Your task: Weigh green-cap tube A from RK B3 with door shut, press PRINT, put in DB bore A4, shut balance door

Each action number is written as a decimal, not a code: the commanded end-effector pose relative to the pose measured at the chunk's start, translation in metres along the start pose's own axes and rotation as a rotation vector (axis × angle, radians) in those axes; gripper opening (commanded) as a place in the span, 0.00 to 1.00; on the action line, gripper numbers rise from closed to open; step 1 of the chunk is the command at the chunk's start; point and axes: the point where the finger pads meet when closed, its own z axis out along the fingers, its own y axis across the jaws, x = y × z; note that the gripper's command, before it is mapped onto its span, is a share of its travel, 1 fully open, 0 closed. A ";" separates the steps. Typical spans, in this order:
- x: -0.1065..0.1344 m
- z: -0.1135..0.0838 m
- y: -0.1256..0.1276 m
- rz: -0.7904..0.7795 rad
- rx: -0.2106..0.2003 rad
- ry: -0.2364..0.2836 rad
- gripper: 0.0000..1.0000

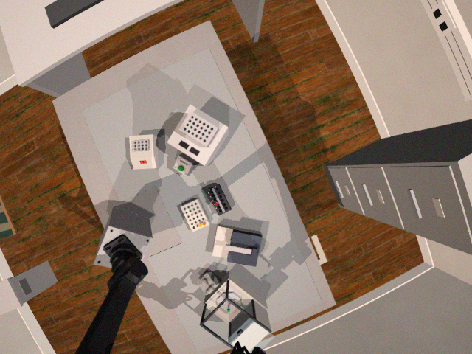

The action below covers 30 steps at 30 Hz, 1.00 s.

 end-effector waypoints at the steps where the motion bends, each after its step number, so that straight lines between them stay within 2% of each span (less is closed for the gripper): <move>1: -0.001 -0.010 -0.014 -0.010 0.031 -0.001 0.30; 24: -0.001 -0.010 -0.014 -0.010 0.031 -0.001 0.30; 25: 0.001 -0.008 -0.026 -0.021 0.047 -0.001 0.30; 28: -0.001 0.013 -0.005 -0.020 0.000 -0.005 0.30; 30: -0.003 0.019 -0.003 -0.021 -0.006 -0.007 0.30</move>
